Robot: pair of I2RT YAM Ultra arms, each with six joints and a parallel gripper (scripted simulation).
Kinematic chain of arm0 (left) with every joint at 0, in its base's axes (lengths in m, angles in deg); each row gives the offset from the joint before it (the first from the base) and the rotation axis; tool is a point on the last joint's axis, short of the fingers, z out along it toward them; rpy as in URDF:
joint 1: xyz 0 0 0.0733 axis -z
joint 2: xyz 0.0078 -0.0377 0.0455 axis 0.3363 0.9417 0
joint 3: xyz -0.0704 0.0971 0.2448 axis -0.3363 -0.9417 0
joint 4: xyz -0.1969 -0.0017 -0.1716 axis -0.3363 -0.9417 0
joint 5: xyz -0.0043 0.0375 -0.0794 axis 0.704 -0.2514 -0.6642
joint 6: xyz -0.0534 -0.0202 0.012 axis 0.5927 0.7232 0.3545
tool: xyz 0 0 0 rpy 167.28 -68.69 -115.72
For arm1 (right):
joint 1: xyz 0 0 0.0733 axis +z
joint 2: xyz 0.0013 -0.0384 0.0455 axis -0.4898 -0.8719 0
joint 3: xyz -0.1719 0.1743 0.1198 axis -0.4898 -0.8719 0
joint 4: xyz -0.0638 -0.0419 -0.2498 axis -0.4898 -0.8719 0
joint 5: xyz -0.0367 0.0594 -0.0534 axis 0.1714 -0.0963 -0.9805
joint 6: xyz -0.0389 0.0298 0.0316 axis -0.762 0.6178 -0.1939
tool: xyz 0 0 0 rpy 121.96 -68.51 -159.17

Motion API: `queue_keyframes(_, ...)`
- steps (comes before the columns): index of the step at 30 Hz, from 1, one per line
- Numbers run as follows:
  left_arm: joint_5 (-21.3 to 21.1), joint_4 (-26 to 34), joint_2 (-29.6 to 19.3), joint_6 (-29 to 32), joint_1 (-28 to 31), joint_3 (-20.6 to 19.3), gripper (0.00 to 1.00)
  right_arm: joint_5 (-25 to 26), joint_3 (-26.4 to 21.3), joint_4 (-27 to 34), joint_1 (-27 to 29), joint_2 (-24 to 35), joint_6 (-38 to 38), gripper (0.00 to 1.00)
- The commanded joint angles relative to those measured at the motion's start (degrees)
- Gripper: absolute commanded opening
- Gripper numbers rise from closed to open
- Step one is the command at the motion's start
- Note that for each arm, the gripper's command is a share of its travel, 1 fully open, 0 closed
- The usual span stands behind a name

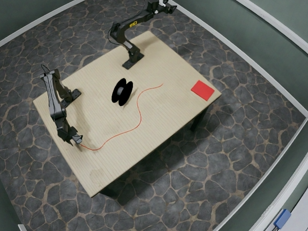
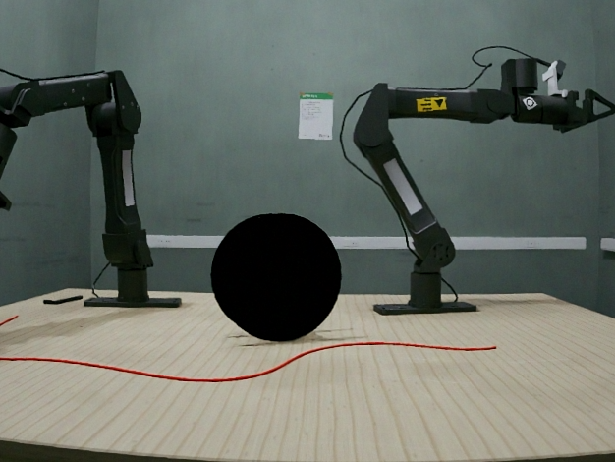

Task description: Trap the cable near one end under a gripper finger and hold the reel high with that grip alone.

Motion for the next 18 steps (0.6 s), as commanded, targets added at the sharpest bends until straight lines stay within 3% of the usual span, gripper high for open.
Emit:
queue_keyframes(1,0.37,0.10,0.88,-0.55,0.15,-0.61,1.00,0.32,3.64,-7.85,-0.21,-2.74,-4.23,0.30)
queue_keyframes(9,0.37,0.10,0.88,-0.55,0.15,-0.61,1.00,0.18,7.94,-16.82,-0.15,-9.34,-8.76,0.30)
queue_keyframes(18,0.37,0.10,0.88,-0.55,0.15,-0.61,1.00,0.07,10.02,-21.05,-0.11,-12.32,-10.81,0.30)
